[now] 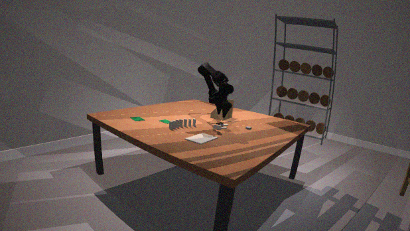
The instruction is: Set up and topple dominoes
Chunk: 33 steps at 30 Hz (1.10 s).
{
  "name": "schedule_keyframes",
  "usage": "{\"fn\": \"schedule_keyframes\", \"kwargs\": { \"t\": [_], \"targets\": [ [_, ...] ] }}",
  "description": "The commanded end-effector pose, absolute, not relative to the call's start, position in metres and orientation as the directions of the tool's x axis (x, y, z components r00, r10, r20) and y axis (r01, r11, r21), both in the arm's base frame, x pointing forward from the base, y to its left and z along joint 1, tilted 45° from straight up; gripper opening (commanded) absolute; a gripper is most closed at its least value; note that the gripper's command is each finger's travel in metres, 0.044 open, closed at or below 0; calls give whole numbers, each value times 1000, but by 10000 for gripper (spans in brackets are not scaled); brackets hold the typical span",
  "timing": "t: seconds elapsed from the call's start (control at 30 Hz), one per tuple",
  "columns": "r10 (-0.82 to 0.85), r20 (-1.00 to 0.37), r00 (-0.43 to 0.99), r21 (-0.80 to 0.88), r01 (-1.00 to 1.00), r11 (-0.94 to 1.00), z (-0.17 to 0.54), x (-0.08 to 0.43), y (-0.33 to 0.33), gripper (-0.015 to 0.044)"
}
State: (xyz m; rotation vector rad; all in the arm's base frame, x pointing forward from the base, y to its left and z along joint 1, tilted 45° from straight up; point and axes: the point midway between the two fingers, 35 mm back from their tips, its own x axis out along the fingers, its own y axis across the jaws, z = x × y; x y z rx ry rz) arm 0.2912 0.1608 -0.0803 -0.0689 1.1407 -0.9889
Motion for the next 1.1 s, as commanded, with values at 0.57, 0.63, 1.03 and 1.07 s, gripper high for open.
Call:
{"fn": "schedule_keyframes", "kwargs": {
  "t": [0.57,0.63,1.03,1.07],
  "targets": [
    [-693,-718,63,-502,643,579,-131,296,112,440],
    [-693,-718,63,-502,643,578,-133,296,110,440],
    [-694,-718,63,-502,643,578,-138,296,104,387],
    [-694,-718,63,-502,643,578,-138,296,104,361]
  ]
}}
